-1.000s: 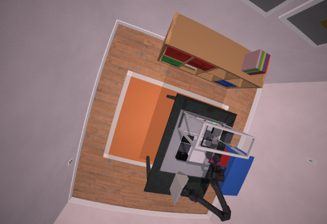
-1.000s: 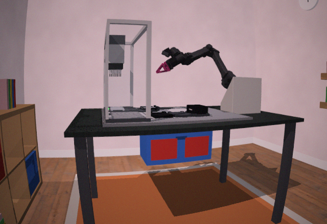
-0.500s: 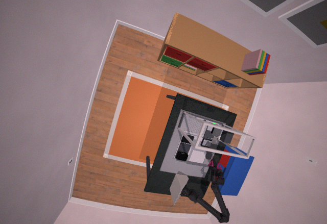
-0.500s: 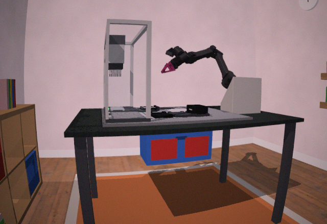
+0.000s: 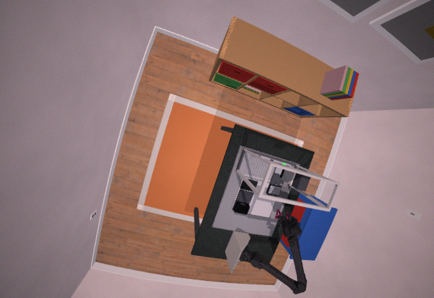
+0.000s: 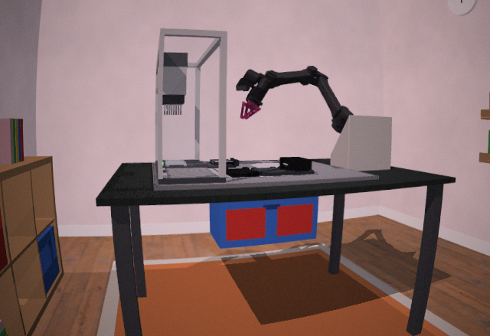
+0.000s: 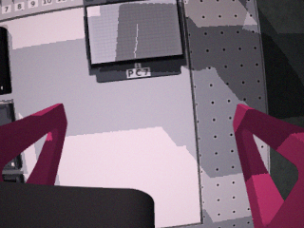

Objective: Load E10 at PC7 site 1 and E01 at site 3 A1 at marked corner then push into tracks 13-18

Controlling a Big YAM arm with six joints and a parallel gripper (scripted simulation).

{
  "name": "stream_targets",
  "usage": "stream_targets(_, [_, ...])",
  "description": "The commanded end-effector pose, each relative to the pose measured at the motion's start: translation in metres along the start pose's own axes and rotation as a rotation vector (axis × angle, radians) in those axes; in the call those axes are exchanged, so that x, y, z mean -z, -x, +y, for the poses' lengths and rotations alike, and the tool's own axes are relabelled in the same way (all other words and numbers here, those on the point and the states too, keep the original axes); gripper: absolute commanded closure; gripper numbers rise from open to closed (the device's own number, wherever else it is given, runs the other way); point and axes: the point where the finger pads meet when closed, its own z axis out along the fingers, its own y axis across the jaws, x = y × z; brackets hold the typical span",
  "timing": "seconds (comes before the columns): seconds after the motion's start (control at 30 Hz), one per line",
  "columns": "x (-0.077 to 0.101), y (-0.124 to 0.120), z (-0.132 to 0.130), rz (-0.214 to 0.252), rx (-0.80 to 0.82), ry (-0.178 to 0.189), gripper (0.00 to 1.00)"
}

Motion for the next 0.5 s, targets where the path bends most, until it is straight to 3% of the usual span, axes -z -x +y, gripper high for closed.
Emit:
stream_targets(0.0, [-0.0128,0.0084,-0.0097,0.092,-0.098,-0.004,0.0])
stream_targets(0.3, [-0.0139,0.0053,-0.0072,0.394,-0.096,0.011,0.0])
stream_targets(0.37, [-0.0139,0.0053,-0.0072,0.394,-0.096,0.011,0.0])
stream_targets(0.47, [-0.0143,0.0041,-0.0066,0.495,-0.094,0.014,0.0])
